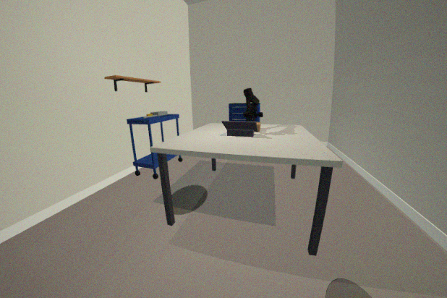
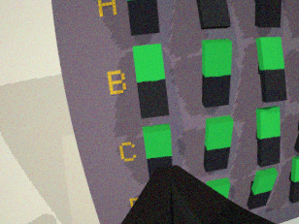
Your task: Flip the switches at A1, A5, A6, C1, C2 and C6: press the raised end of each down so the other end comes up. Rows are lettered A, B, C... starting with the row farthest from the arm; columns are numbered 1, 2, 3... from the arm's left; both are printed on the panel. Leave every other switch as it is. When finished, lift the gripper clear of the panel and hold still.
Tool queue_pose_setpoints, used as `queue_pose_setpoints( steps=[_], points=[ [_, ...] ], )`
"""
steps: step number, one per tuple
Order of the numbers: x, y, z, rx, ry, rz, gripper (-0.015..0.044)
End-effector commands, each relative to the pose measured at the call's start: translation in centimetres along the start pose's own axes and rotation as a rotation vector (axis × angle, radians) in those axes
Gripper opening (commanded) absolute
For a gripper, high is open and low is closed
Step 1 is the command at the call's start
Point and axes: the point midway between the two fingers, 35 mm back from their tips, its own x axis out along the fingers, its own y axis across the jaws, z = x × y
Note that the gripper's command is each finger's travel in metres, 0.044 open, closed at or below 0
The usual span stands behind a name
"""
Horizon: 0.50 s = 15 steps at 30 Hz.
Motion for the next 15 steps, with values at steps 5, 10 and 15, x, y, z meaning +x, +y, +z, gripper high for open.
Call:
queue_pose_setpoints(
  steps=[5,10,15],
  points=[
    [1.4,0.1,0.0,-0.003,0.000,0.004,0.0000],
    [1.6,0.1,0.0,-0.003,0.000,0.004,0.0000],
    [2.4,0.1,0.1,-0.003,0.000,0.004,0.0000]
  ],
)
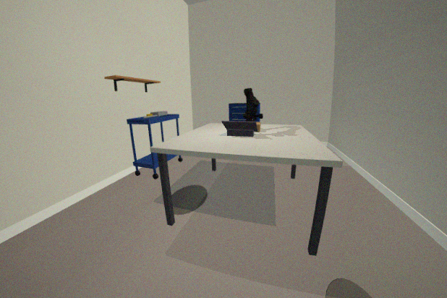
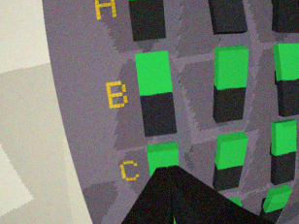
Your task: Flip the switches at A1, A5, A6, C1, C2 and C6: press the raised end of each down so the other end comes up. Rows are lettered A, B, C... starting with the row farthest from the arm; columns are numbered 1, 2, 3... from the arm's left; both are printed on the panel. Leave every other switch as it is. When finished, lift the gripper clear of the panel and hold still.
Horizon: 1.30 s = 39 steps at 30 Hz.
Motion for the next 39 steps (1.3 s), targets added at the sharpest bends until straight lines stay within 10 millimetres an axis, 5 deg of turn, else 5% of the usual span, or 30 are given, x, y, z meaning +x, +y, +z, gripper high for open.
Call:
queue_pose_setpoints(
  steps=[1,39],
  points=[
    [0.83,0.02,-0.10,-0.005,0.005,0.001,0.0000],
    [1.26,0.02,-0.10,-0.005,0.005,0.001,0.0000]
  ],
)
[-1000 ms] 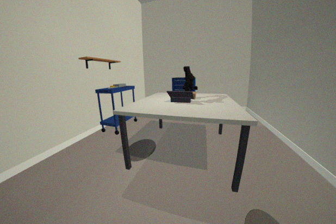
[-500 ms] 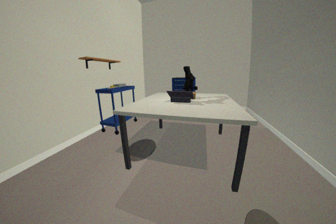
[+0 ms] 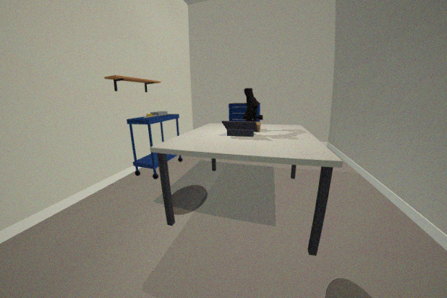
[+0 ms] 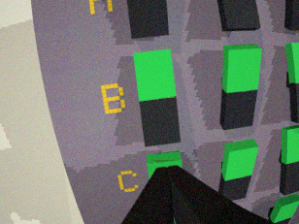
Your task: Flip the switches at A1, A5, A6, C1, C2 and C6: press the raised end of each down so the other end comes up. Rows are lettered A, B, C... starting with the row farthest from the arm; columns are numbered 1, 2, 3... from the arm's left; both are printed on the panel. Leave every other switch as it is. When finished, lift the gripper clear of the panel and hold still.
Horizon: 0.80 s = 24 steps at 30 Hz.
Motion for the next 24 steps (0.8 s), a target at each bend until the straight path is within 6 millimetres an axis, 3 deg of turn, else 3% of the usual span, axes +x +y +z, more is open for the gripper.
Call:
queue_pose_setpoints(
  steps=[1,24],
  points=[
    [0.10,0.05,0.01,-0.004,0.000,0.004,0.0000],
    [0.41,0.05,0.01,-0.004,0.000,0.004,0.0000]
  ],
)
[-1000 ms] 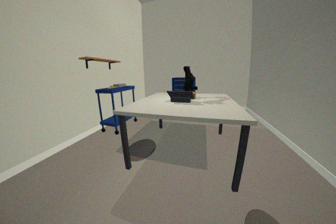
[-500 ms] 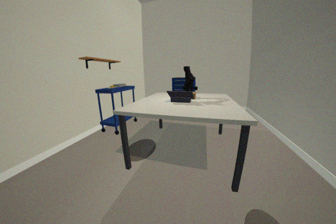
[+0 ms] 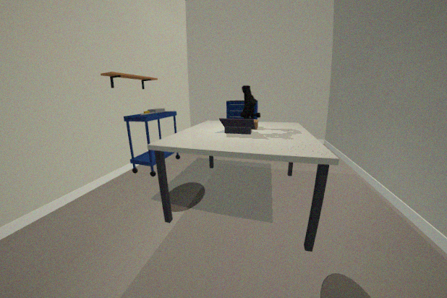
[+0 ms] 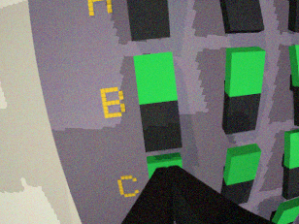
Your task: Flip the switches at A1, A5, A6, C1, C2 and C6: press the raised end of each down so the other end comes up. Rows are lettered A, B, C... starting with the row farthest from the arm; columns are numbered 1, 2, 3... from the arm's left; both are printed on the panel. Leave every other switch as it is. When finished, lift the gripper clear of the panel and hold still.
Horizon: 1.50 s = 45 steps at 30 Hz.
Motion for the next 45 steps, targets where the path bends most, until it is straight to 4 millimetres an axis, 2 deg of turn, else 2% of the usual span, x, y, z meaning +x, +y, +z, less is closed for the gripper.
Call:
queue_pose_setpoints(
  steps=[1,9,11,15,17,23,27,29,32,37,45],
  points=[
    [0.1,0.1,0.0,-0.004,0.002,0.004,0.0000],
    [-0.1,0.0,0.0,0.000,0.001,0.000,0.0000],
    [-1.4,0.1,0.1,-0.001,-0.004,0.001,0.0000],
    [-5.6,0.1,-0.2,-0.004,-0.019,0.004,0.0000],
    [-6.3,0.0,-0.3,-0.004,-0.022,0.004,0.0000],
    [-6.3,-0.1,-0.3,-0.004,-0.022,0.004,0.0000],
    [-6.3,-2.7,-0.2,-0.005,-0.021,0.002,0.0000],
    [-6.3,-3.3,-0.3,-0.005,-0.022,0.002,0.0000],
    [-6.2,-3.3,-0.2,-0.006,-0.021,0.002,0.0000],
    [-2.9,-3.3,-0.1,-0.006,0.001,0.001,0.0000],
    [-2.7,-3.3,-0.1,-0.006,0.002,0.001,0.0000]
  ],
)
